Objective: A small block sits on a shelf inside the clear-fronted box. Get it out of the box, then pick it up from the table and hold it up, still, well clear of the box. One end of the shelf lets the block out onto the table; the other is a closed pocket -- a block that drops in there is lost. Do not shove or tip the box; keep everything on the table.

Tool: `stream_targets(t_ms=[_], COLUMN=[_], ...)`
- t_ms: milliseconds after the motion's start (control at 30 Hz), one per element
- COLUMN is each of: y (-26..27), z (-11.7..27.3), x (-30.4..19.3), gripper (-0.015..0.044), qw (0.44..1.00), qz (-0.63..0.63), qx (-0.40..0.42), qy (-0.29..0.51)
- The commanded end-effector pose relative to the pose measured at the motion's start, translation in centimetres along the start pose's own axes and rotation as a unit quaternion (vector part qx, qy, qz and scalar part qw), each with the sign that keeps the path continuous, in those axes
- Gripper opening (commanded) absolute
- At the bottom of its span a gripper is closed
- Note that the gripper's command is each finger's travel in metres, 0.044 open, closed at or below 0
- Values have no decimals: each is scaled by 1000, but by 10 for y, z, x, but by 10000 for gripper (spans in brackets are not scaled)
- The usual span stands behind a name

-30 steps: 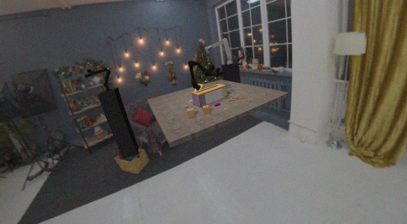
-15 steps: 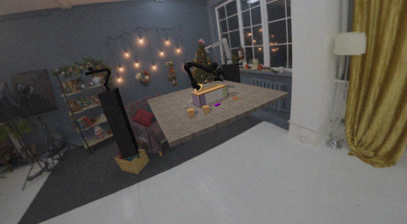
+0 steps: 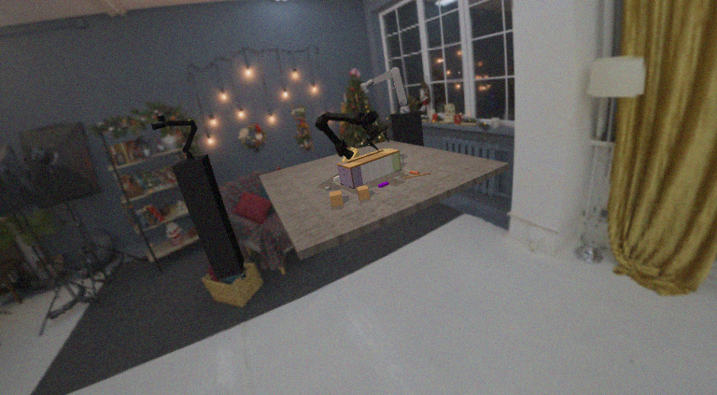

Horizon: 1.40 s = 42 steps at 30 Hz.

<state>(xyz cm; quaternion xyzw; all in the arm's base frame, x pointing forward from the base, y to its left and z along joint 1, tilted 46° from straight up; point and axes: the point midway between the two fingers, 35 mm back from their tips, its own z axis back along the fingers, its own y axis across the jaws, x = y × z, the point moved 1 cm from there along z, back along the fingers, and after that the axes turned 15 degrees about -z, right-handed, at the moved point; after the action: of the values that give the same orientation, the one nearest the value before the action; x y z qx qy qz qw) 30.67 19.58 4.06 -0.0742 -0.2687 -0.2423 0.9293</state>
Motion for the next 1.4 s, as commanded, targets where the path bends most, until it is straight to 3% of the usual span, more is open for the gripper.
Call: stream_targets(t_ms=[0,367,1367], y=[-42,-127,-145], z=[25,75,49], x=[51,98,103], gripper=[400,400,400], qw=[981,868,867], qz=[-179,-436,-437], qx=[-74,-234,-233], qy=[30,48,48])
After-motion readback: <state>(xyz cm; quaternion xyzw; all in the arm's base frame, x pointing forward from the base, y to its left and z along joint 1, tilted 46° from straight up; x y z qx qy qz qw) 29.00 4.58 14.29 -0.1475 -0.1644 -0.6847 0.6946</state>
